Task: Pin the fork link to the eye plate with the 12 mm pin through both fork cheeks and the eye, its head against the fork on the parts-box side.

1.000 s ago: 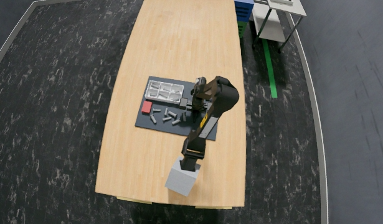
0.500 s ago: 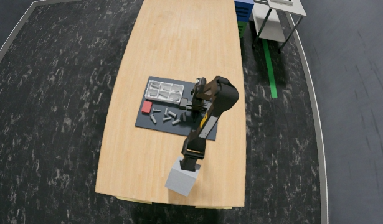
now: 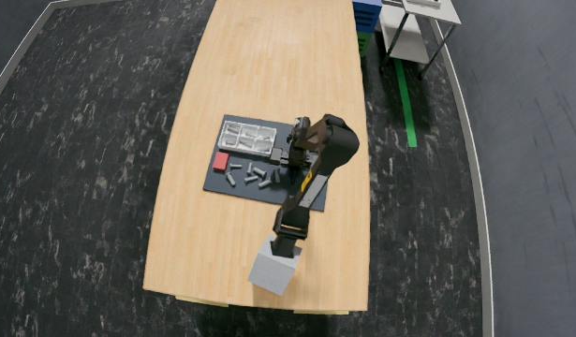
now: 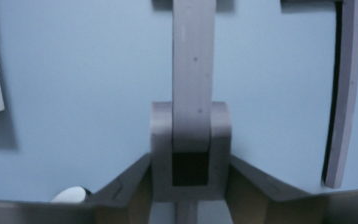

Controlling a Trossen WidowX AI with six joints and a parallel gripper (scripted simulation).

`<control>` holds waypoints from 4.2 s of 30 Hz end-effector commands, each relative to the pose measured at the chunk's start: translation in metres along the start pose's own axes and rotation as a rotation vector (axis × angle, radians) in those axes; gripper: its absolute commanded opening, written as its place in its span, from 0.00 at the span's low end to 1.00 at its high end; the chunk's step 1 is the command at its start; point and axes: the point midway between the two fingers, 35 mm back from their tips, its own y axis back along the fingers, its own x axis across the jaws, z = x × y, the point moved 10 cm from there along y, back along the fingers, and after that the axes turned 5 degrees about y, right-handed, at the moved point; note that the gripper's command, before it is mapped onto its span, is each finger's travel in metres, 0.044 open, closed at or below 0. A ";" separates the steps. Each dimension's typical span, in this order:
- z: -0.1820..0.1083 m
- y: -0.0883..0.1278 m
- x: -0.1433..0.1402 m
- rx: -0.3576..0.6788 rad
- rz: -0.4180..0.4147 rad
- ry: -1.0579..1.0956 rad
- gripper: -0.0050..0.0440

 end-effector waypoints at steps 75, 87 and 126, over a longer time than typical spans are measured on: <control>0.002 0.003 -0.001 -0.015 0.002 -0.002 0.61; 0.004 0.008 -0.002 -0.028 0.000 -0.006 0.61; 0.006 0.045 -0.002 -0.036 -0.002 -0.013 0.61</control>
